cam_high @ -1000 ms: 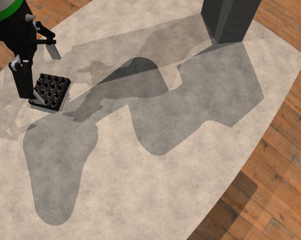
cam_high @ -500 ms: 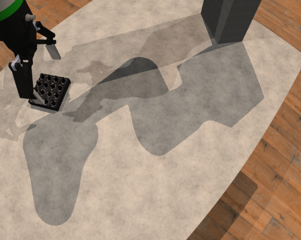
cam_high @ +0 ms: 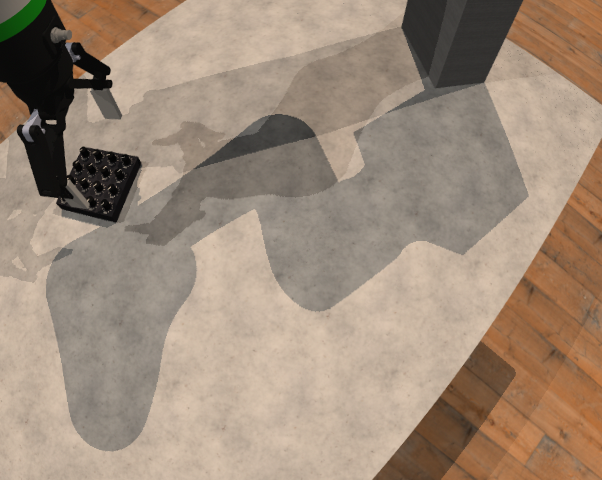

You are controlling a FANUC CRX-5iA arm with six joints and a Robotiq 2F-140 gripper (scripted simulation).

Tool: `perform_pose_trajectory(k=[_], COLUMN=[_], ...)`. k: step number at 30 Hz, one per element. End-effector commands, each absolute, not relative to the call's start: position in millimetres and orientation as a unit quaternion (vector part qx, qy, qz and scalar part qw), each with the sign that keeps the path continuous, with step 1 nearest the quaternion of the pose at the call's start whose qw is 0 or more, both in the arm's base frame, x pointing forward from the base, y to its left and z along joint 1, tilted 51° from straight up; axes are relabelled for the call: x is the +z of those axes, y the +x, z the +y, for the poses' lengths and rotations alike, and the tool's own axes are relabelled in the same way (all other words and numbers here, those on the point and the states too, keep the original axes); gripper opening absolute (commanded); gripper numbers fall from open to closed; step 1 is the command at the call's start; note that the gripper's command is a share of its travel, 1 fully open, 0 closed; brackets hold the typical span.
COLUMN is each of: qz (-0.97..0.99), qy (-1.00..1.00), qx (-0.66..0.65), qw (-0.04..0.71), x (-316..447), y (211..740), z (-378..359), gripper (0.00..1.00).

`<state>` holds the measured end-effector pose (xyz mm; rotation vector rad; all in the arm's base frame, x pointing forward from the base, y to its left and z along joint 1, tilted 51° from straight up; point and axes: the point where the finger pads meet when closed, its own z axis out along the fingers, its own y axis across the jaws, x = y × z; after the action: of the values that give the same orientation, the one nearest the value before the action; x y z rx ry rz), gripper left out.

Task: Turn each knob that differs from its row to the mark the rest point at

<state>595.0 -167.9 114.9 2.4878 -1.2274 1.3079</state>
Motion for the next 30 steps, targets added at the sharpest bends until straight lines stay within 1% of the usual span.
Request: perform_pose_trajectory(k=[1, 30], qz=[-0.400, -0.400], qy=[0.811, 0.810], qx=[0.426, 0.427], qw=[0.037, 0.037], x=[115.0, 107.0], y=[595.0, 592.3], z=[-167.8, -160.6], gripper=[1.00, 1.00])
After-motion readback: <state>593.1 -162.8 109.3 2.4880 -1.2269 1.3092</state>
